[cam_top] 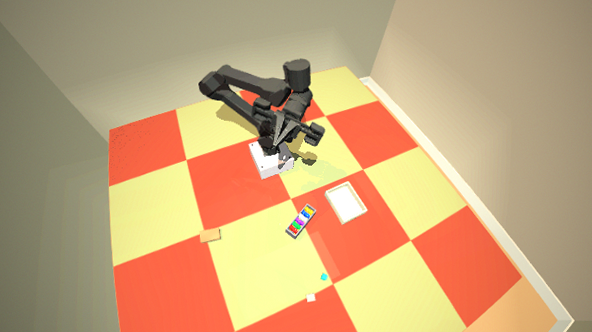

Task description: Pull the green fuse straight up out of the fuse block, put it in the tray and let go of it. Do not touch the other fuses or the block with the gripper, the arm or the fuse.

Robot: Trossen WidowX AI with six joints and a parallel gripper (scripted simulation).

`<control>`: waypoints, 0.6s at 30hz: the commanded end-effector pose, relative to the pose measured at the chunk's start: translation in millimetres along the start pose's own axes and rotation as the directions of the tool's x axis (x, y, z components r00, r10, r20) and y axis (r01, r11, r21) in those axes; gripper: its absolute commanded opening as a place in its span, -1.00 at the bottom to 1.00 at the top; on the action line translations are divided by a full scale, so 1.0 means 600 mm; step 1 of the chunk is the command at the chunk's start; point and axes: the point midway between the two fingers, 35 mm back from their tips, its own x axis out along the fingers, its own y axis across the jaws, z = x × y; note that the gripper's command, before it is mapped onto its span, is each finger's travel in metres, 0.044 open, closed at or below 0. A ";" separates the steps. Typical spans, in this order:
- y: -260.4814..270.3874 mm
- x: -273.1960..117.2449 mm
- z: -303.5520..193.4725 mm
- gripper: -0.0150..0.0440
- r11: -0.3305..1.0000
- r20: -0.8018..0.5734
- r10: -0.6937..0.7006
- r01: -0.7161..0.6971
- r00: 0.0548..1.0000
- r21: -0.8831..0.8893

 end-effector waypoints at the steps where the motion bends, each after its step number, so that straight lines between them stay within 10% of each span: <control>1: -0.004 0.001 0.000 -0.40 1.000 -0.002 -0.004 0.004 1.000 -0.018; 6: -0.073 0.030 -0.003 -0.29 0.835 0.006 -0.104 0.090 0.995 -0.542; 11: -0.139 0.062 0.017 -0.29 0.298 0.105 -0.200 0.163 0.974 -0.940; 18: -0.214 0.111 0.094 -0.29 -0.611 0.376 -0.285 0.136 0.882 -0.780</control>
